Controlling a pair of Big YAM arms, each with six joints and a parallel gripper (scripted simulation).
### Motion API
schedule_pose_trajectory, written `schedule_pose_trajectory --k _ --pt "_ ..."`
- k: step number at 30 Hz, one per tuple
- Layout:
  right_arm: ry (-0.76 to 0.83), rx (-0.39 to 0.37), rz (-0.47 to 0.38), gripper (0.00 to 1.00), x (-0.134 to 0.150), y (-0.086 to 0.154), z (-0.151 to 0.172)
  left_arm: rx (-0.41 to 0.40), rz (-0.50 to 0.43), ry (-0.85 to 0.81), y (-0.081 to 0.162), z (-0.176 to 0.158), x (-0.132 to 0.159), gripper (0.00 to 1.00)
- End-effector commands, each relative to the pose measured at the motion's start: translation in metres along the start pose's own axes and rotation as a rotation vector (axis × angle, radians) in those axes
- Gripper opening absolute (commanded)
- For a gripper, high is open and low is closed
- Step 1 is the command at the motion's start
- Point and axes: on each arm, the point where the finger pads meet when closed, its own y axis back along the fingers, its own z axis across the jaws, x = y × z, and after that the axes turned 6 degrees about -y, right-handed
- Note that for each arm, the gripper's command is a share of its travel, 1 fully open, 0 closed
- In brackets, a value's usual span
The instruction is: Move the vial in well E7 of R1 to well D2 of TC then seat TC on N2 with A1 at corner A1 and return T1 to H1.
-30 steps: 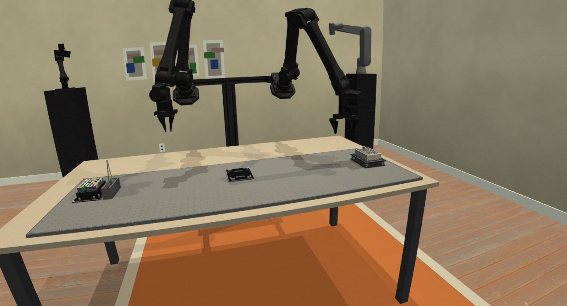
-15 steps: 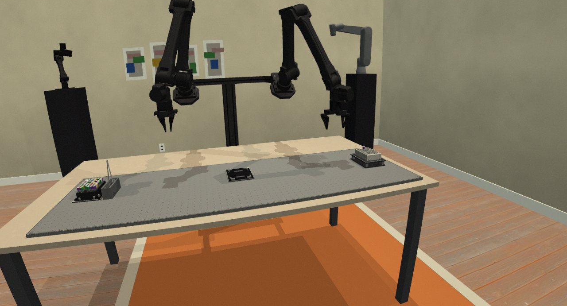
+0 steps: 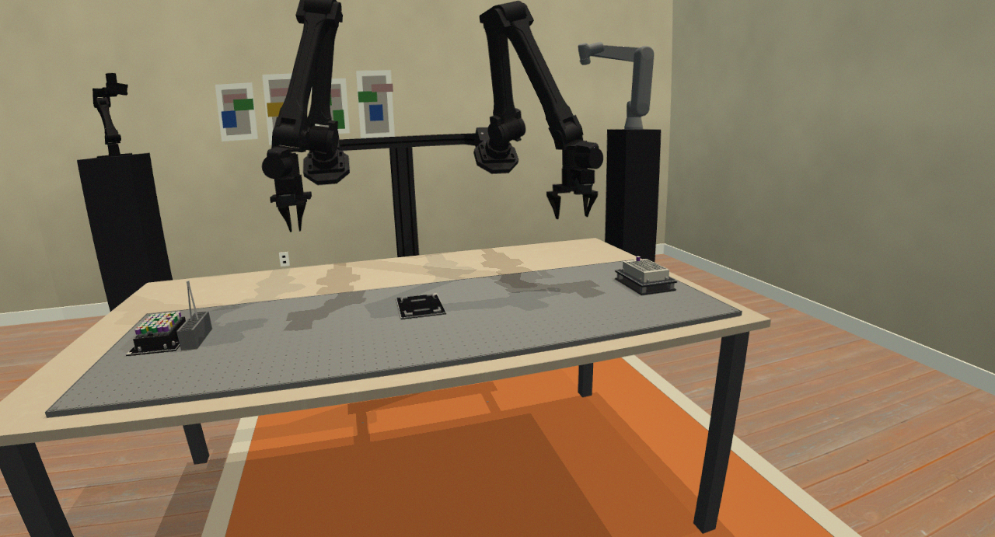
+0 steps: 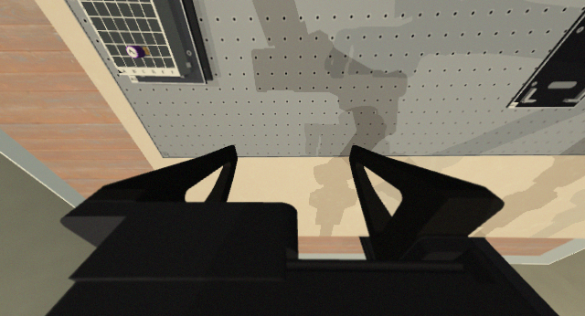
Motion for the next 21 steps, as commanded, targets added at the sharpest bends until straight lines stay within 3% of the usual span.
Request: schedule_pose_trajectory --k 1,11,21 --pt "-0.006 0.004 -0.017 0.24 -0.009 0.003 -0.001 0.006 -0.003 0.015 0.008 -0.014 0.001 1.00" --pt "-0.006 0.004 -0.017 0.24 -0.009 0.003 -0.001 0.006 -0.003 0.016 0.026 -0.047 0.014 1.00" --pt "-0.006 0.004 -0.017 0.24 -0.009 0.003 -0.001 -0.003 -0.014 0.011 0.026 -0.041 0.007 1.00"
